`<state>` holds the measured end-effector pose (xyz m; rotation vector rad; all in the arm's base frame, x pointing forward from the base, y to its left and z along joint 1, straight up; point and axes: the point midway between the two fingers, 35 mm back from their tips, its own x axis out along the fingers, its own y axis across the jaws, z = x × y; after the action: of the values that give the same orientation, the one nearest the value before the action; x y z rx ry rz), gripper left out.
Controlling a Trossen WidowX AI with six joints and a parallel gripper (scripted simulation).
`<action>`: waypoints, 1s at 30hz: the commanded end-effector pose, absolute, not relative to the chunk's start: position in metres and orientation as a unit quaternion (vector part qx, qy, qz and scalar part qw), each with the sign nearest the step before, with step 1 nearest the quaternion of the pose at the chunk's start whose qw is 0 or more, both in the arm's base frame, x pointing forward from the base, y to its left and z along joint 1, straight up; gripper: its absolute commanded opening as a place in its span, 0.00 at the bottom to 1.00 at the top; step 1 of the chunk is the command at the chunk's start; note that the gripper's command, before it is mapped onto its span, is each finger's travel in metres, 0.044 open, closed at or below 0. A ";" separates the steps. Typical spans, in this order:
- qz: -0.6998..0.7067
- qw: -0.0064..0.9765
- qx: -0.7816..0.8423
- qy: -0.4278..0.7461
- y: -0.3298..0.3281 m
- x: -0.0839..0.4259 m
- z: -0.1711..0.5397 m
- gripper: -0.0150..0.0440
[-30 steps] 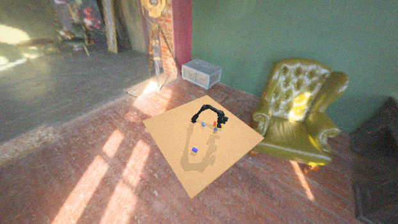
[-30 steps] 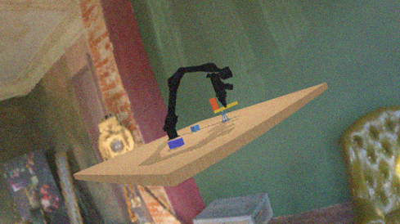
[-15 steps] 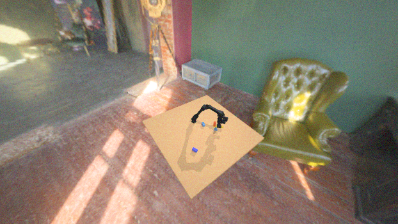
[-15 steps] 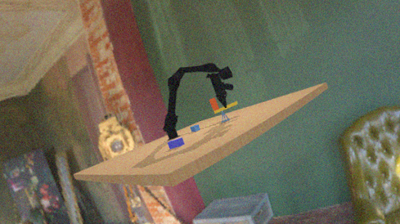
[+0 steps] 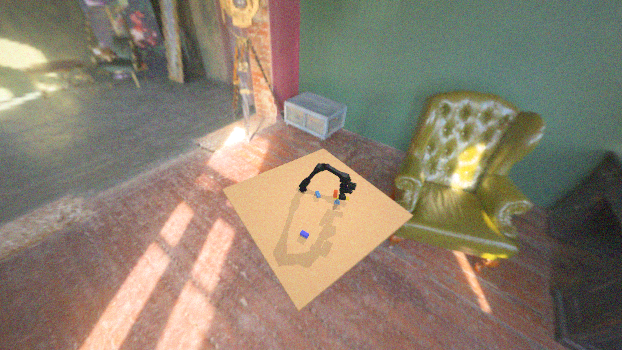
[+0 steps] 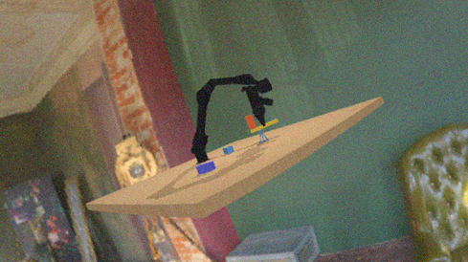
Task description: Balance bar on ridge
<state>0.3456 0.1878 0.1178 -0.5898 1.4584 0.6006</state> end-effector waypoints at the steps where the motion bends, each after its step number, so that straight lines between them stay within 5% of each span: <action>1: 0.265 0.667 -0.262 0.645 0.187 0.346 0.118 0.25; 30: 0.265 0.667 -0.262 0.645 0.187 0.346 0.115 0.25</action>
<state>0.3455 0.1876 0.1162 -0.5906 1.4569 0.5998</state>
